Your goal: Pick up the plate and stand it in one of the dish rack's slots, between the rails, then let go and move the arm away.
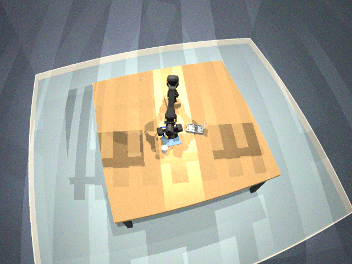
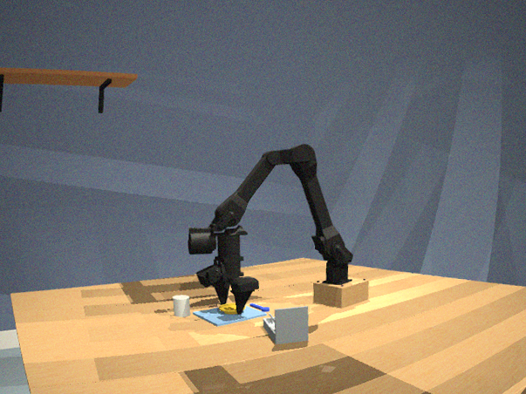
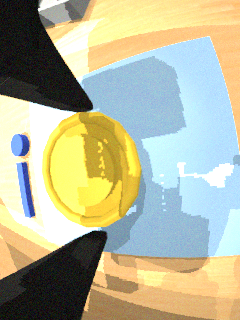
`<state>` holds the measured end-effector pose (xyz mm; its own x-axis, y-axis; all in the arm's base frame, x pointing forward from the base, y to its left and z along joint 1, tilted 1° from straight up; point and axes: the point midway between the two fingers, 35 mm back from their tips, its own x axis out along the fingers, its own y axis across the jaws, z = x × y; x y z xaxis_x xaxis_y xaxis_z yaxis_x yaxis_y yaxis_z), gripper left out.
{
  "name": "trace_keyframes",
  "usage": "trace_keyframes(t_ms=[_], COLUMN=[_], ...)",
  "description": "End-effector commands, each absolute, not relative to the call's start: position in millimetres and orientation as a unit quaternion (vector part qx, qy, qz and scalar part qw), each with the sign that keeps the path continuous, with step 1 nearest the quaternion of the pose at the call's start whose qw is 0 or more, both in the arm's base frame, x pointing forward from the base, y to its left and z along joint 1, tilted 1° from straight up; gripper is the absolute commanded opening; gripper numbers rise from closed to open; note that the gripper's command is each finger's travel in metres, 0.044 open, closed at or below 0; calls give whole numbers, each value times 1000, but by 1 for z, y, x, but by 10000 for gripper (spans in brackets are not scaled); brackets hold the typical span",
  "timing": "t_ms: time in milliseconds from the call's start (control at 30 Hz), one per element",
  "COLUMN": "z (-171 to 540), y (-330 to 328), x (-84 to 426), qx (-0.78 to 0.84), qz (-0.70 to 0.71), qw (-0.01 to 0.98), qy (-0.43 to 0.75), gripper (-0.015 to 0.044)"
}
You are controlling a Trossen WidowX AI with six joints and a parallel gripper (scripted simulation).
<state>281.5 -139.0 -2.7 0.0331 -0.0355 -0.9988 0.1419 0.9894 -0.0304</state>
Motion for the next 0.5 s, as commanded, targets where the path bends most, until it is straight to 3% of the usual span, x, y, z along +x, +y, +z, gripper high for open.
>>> trace_keyframes(t_ms=[0,467], z=[-6,-6], y=[-137,-137], x=[280,280], qx=[42,42], qz=[-61,-61], qw=[716,716], qy=[695,695], gripper=[388,314])
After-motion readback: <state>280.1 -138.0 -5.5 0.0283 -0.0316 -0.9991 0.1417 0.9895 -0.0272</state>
